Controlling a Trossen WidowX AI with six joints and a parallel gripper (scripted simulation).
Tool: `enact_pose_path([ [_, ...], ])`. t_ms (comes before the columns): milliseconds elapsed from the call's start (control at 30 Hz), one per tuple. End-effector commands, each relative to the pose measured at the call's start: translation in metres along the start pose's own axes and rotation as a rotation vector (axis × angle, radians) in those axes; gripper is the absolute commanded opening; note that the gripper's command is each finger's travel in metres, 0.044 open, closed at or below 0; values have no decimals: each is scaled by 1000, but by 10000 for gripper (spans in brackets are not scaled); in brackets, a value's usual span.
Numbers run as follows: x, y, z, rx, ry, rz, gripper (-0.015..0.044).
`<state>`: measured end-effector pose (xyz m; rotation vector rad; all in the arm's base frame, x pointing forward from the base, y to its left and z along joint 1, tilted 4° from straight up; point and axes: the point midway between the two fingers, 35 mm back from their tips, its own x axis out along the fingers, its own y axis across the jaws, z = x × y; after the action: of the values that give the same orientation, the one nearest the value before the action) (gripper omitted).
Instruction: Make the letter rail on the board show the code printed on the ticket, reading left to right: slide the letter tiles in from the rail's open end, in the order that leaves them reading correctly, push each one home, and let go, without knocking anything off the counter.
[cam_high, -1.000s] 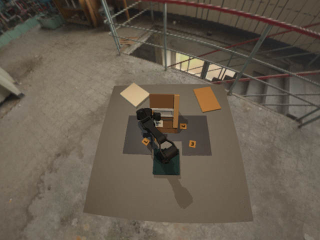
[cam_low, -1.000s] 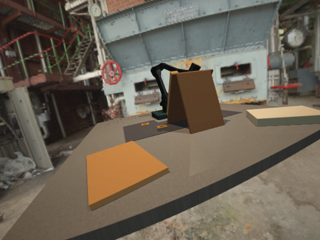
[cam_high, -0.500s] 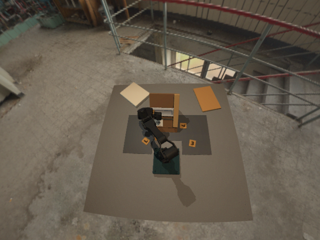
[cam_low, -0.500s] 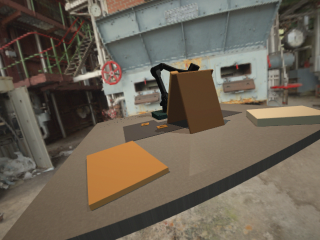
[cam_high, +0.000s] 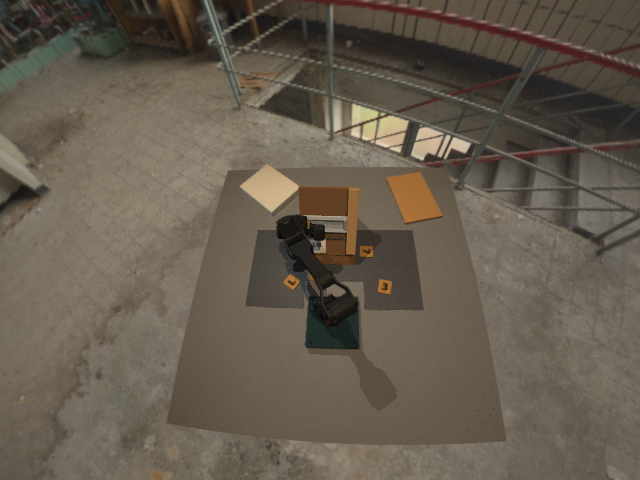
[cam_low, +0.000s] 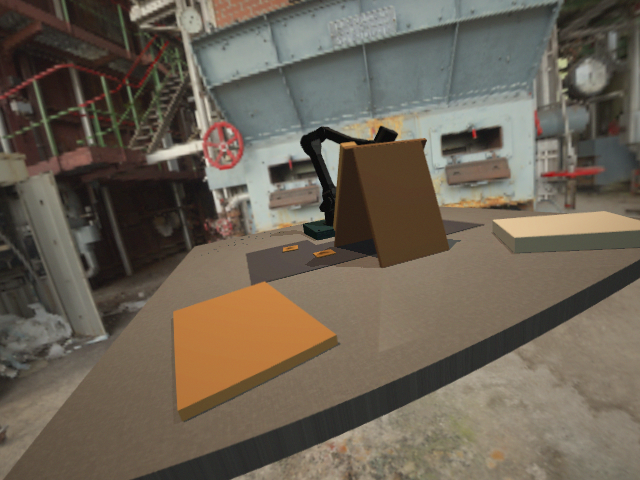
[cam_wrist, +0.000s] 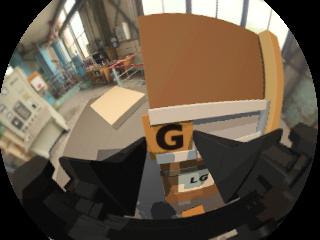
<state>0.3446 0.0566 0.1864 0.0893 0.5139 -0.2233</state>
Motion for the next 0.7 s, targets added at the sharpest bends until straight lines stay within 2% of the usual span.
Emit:
enact_pose_path([
  [0,0,-2,0,-3,0,3,0],
  [667,0,-15,0,-4,0,2,0],
])
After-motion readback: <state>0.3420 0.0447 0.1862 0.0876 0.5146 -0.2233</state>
